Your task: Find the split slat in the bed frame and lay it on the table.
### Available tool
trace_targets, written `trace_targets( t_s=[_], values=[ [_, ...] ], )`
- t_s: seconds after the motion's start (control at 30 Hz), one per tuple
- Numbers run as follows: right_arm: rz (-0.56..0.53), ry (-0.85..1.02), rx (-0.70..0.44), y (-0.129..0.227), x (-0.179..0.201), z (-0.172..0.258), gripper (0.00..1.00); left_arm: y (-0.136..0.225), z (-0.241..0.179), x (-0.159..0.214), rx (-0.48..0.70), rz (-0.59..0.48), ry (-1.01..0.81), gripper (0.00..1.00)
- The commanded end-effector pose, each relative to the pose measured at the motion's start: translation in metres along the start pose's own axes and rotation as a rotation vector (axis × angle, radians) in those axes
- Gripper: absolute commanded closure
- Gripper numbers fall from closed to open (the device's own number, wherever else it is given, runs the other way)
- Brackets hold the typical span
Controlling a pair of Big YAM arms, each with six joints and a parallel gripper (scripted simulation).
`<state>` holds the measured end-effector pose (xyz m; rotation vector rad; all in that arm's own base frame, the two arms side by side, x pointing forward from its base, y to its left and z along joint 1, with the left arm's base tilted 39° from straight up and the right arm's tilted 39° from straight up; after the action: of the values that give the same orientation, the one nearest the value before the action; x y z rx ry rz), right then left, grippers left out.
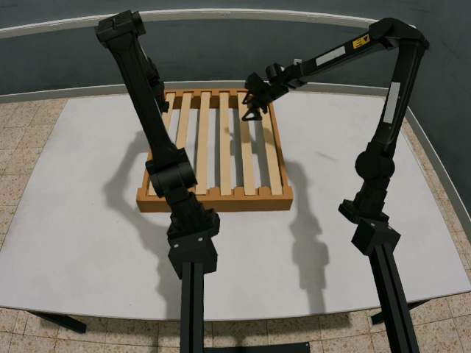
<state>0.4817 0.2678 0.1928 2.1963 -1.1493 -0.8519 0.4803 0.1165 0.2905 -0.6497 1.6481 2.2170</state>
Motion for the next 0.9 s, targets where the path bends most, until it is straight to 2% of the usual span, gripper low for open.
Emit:
trace_targets(
  t_s=[0.0, 0.17, 0.33, 0.53, 0.6, 0.67, 0.87],
  values=[
    [-0.124, -0.079, 0.081, -0.021, -0.023, 0.003, 0.00, -0.012, 0.003, -0.010, -0.003, -0.063, 0.004, 1.00],
    [-0.356, -0.104, 0.101, -0.051, -0.061, 0.030, 0.00, -0.038, -0.002, 0.000, 0.007, -0.065, 0.007, 1.00],
    [-0.498, -0.057, 0.155, -0.062, -0.084, 0.028, 0.00, -0.036, -0.003, -0.004, 0.009, -0.085, 0.010, 1.00],
    [-0.523, -0.023, 0.201, -0.057, -0.076, 0.012, 0.00, -0.029, -0.002, -0.008, 0.008, -0.097, 0.011, 1.00],
    [-0.518, -0.023, 0.168, -0.065, -0.068, 0.020, 0.00, -0.031, -0.001, -0.011, 0.009, -0.091, 0.011, 1.00],
    [-0.533, -0.011, 0.143, -0.072, -0.075, 0.029, 0.00, -0.035, 0.001, -0.014, 0.008, -0.092, 0.011, 1.00],
    [-0.527, -0.023, 0.120, -0.081, -0.071, 0.036, 0.00, -0.057, 0.002, -0.016, 0.005, -0.096, 0.013, 1.00]
  ],
)
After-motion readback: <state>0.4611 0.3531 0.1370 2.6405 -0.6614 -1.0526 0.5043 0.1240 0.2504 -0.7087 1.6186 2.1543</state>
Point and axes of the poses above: on each arm, the point where the finger pads meet when closed, its own y axis back along the fingers, its own z axis across the jaws, x = y × z, the point moved 7 cm from there along y, back along the fingers, and after that the axes turned 9 degrees about y, right-handed, at the moved point
